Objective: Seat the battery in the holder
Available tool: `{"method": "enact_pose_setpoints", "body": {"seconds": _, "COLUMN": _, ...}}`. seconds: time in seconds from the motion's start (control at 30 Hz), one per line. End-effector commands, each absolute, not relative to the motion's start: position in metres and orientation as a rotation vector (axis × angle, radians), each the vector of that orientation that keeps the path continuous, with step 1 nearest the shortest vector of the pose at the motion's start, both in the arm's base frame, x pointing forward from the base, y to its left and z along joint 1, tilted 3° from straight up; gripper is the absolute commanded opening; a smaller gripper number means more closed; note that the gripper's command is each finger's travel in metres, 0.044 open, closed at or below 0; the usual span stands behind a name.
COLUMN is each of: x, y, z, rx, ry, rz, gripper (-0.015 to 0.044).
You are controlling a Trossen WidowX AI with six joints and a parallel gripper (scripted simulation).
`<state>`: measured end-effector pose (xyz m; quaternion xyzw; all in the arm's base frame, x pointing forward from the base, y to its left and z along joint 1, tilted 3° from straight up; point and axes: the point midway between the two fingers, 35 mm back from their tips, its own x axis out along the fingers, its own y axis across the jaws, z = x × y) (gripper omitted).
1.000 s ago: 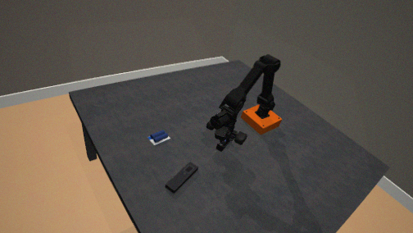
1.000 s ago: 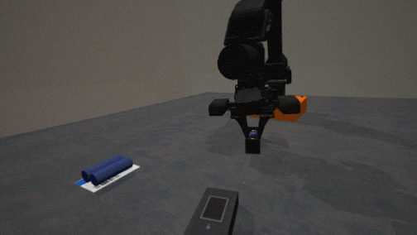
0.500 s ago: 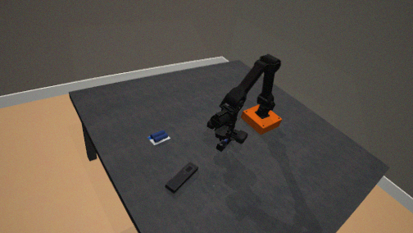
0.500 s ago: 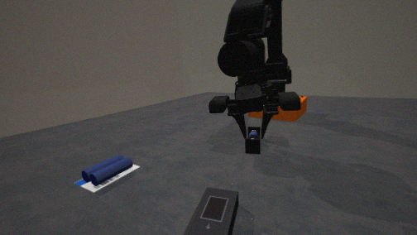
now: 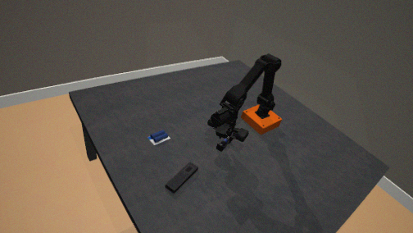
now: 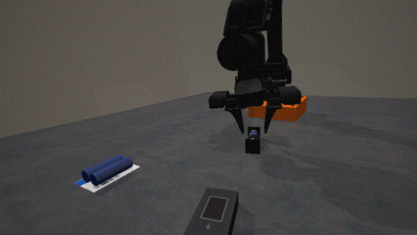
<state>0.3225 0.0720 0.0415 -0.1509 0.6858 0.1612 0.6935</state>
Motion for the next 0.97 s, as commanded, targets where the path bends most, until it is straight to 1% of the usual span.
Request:
{"method": "enact_pose_setpoints", "body": {"seconds": 0.0, "x": 0.324, "y": 0.073, "z": 0.081, "rx": -0.336, "ry": 1.503, "rz": 0.358, "gripper": 0.0329}}
{"method": "enact_pose_setpoints", "body": {"seconds": 0.13, "x": 0.32, "y": 0.072, "z": 0.107, "rx": -0.335, "ry": 1.501, "rz": 0.358, "gripper": 0.0434}}
{"method": "enact_pose_setpoints", "body": {"seconds": 0.17, "x": 0.319, "y": 0.072, "z": 0.106, "rx": -0.335, "ry": 1.501, "rz": 0.358, "gripper": 0.044}}
{"method": "enact_pose_setpoints", "body": {"seconds": 0.93, "x": 0.319, "y": 0.072, "z": 0.106, "rx": -0.335, "ry": 1.501, "rz": 0.358, "gripper": 0.044}}
